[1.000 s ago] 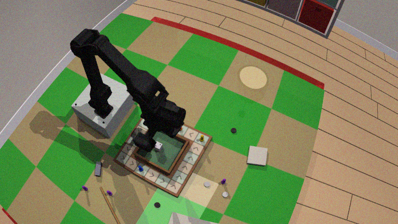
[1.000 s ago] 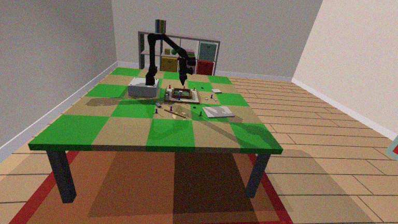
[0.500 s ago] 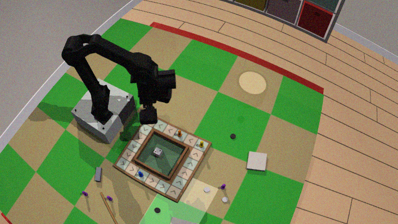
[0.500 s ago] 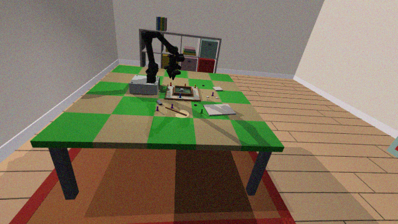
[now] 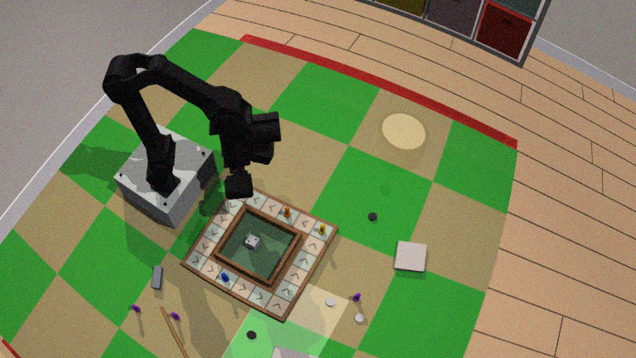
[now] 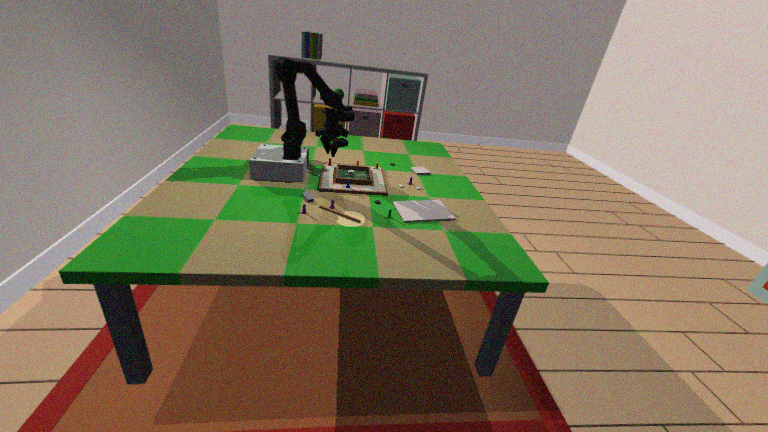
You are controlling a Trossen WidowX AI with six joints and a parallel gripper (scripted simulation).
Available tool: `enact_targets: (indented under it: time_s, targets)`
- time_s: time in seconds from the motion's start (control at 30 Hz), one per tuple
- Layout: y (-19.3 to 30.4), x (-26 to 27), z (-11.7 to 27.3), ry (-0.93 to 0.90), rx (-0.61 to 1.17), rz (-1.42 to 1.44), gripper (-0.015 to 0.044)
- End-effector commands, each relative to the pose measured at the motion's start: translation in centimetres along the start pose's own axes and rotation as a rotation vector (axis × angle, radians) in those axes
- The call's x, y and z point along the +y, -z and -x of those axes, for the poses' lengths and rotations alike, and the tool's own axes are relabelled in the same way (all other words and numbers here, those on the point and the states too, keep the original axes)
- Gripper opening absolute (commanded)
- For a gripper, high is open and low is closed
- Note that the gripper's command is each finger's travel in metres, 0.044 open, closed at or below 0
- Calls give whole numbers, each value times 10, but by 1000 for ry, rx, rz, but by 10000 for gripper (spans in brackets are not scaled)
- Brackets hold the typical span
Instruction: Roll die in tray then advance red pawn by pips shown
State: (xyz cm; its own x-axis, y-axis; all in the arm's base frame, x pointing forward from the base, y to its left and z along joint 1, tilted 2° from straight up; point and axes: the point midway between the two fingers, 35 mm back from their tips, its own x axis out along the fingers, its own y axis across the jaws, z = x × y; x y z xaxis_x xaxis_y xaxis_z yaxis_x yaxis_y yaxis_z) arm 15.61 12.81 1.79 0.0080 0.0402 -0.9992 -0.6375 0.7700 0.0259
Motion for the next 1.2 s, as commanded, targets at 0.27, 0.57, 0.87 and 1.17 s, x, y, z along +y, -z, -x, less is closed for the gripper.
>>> enact_targets:
  time_s: [0.27, 0.57, 0.87, 1.17]
  targets:
    - [1, 0, -20, 1, 4, 1, 200]
    - [1, 0, -34, 1, 4, 1, 200]
    - [2, 0, -41, 1, 4, 1, 121]
    - [2, 0, -41, 1, 4, 1, 22]
